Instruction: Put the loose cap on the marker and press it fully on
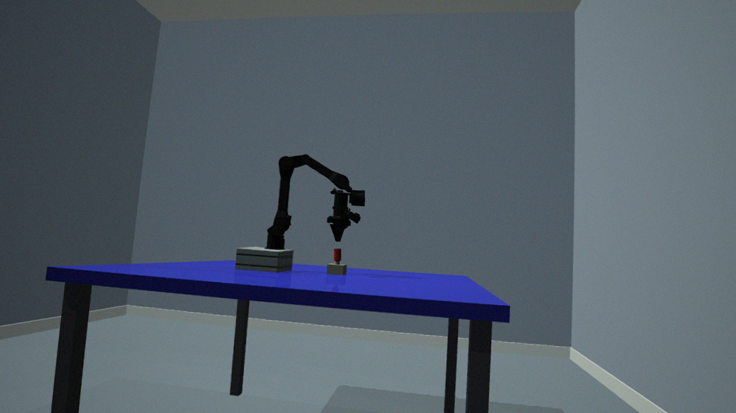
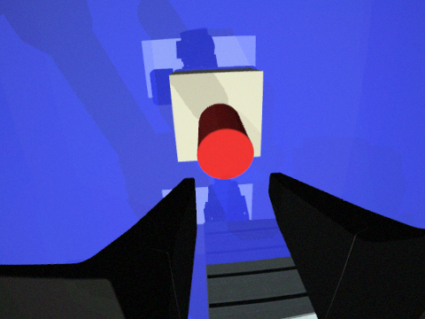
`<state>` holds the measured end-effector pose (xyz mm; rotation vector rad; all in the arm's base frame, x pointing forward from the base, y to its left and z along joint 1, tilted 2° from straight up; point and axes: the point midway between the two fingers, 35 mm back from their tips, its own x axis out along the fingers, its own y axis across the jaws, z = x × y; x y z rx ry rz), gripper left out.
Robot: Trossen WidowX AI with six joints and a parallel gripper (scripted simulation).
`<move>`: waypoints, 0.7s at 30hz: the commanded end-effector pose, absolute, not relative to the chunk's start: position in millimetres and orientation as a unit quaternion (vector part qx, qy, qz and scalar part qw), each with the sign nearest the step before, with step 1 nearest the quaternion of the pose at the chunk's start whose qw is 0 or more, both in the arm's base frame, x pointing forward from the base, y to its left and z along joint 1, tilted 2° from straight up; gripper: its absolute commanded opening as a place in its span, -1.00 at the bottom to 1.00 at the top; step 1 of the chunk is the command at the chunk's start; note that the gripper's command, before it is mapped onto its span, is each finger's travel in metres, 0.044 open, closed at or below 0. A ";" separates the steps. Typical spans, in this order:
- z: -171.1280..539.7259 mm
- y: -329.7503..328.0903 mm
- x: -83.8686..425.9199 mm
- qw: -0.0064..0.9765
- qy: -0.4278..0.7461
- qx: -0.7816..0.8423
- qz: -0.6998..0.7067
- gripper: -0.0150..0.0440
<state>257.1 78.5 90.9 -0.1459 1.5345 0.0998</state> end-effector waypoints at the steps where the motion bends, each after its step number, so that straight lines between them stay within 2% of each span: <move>1: 90.9 78.1 257.5 0.717 0.691 -0.071 0.048 -0.25; 4: 90.9 78.1 257.5 0.717 0.691 -0.071 0.048 -0.49; 21: 79.1 77.7 258.1 0.717 0.691 -0.071 0.048 -0.49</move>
